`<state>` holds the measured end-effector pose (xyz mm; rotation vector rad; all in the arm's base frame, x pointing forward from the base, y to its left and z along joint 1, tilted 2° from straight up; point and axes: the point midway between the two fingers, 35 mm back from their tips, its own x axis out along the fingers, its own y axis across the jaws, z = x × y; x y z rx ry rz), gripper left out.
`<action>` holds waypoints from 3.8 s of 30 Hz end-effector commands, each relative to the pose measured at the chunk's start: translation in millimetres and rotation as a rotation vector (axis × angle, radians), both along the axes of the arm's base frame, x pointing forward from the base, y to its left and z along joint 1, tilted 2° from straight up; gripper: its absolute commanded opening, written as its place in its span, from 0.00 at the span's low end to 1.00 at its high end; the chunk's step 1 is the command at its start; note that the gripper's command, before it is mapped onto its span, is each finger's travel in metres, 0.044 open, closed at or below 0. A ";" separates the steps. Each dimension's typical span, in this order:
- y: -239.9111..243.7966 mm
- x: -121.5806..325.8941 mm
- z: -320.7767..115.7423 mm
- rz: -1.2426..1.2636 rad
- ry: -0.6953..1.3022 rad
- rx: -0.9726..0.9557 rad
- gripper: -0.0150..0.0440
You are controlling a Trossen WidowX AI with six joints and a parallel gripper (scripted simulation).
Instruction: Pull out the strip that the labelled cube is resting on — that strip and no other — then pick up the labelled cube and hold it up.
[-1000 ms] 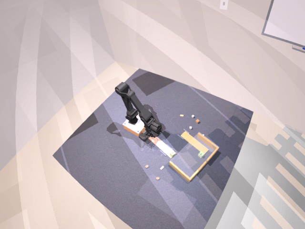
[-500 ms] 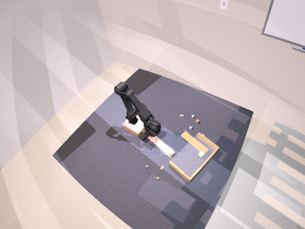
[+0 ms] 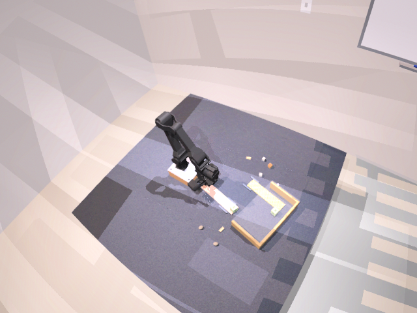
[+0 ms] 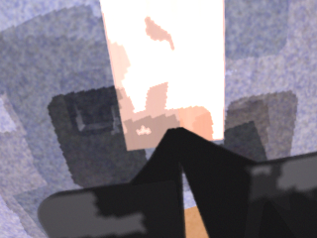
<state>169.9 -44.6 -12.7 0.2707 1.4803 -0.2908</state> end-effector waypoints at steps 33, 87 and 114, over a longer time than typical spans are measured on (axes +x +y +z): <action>-30.9 80.8 44.5 -0.203 0.015 0.017 1.00; -84.3 212.0 64.0 -0.203 0.005 0.013 0.68; -84.9 213.5 20.2 -0.203 0.005 0.013 0.68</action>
